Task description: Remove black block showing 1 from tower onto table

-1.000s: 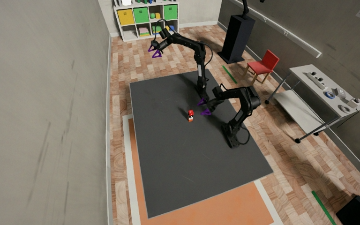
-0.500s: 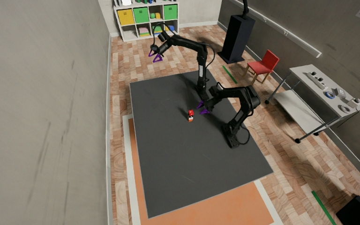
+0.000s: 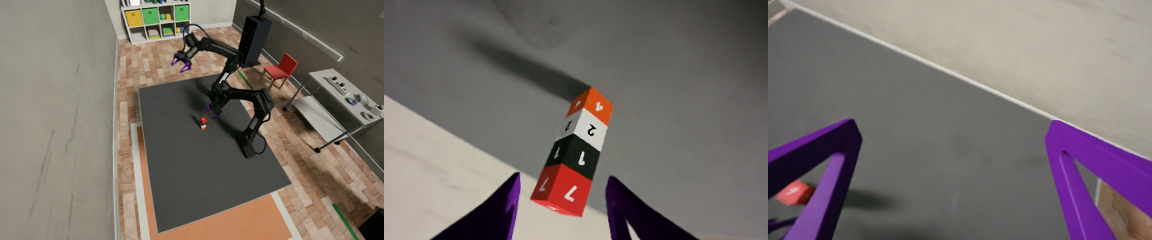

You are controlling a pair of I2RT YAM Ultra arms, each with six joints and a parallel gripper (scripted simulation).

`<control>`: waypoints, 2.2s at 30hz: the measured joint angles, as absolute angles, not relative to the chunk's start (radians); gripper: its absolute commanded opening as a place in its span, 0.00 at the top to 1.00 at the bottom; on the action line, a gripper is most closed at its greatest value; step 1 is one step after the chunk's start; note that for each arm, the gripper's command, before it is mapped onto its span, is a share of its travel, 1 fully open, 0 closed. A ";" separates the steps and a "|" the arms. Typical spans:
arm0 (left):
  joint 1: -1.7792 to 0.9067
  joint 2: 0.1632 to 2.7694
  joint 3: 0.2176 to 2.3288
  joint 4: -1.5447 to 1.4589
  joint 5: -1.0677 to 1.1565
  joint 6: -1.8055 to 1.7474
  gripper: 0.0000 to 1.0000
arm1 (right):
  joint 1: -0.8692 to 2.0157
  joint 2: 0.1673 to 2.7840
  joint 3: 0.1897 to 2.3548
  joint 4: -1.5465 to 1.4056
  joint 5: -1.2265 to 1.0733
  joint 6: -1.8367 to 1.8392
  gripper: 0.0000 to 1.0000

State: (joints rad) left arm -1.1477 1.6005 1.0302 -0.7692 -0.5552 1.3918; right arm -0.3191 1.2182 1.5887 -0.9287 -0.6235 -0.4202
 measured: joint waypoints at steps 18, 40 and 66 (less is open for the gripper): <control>-0.936 1.693 1.331 -1.063 -0.205 0.974 0.45 | 0.071 0.641 1.331 -1.098 -0.415 -0.245 0.00; -0.754 1.818 1.500 -1.258 -0.021 0.820 0.45 | 0.354 0.189 1.140 -1.240 -0.105 -0.049 0.00; -0.712 1.871 1.536 -1.253 -0.008 0.811 0.45 | 0.823 0.032 1.073 -1.271 -0.020 0.008 0.00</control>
State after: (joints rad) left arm -0.7124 1.8706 1.5356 -1.2533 -0.0082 0.8112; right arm 0.8234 0.0319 1.0729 -1.2705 -0.0196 0.0082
